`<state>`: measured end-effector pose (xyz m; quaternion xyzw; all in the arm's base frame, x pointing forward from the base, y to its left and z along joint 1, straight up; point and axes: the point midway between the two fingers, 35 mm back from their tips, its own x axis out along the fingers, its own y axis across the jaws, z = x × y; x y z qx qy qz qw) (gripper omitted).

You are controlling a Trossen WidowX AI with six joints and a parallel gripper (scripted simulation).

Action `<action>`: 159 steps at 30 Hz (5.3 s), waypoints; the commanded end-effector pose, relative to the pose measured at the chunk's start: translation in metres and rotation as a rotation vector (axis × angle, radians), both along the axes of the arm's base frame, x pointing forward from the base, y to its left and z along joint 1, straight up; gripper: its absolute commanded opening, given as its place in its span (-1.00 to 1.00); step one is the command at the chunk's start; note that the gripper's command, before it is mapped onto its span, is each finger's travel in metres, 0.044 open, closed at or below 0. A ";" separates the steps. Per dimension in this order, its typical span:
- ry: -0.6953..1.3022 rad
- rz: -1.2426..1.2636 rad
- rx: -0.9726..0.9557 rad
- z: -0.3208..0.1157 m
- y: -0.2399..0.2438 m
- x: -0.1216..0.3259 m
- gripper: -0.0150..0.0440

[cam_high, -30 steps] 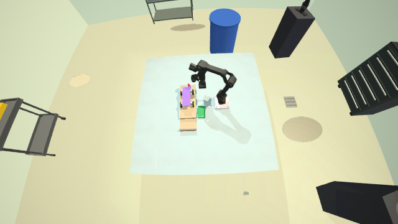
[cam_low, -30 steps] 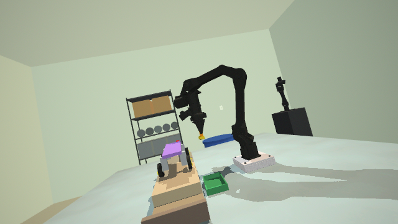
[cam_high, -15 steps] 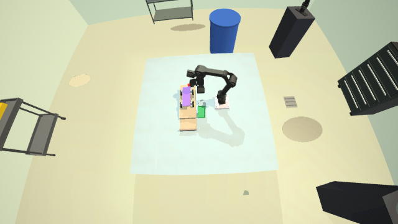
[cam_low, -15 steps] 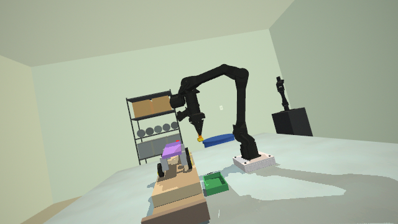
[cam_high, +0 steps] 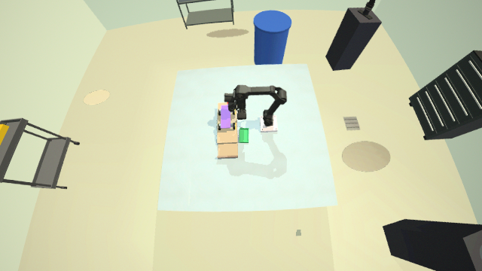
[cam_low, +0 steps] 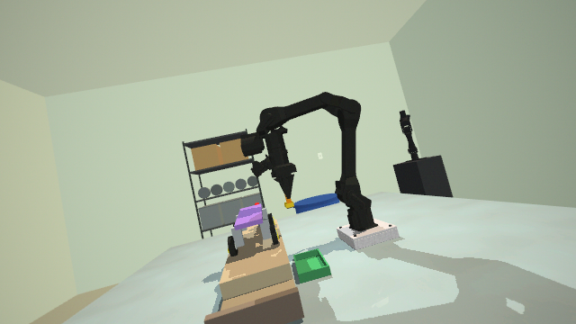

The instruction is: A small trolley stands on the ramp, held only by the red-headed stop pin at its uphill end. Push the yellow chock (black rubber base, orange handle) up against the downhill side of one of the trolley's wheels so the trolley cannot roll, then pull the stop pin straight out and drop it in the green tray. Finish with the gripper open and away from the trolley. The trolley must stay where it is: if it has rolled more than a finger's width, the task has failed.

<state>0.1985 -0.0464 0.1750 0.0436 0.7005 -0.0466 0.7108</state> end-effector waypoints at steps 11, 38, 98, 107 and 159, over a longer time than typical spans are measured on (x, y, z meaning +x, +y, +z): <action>-0.003 -0.001 0.005 -0.003 0.045 0.015 -0.49; -0.005 -0.001 0.014 -0.009 0.138 0.048 -0.49; 0.006 -0.003 -0.091 -0.075 0.167 0.089 -0.49; 0.006 -0.003 -0.091 -0.079 0.164 0.089 -0.49; 0.004 -0.003 -0.087 -0.073 0.138 0.086 -0.14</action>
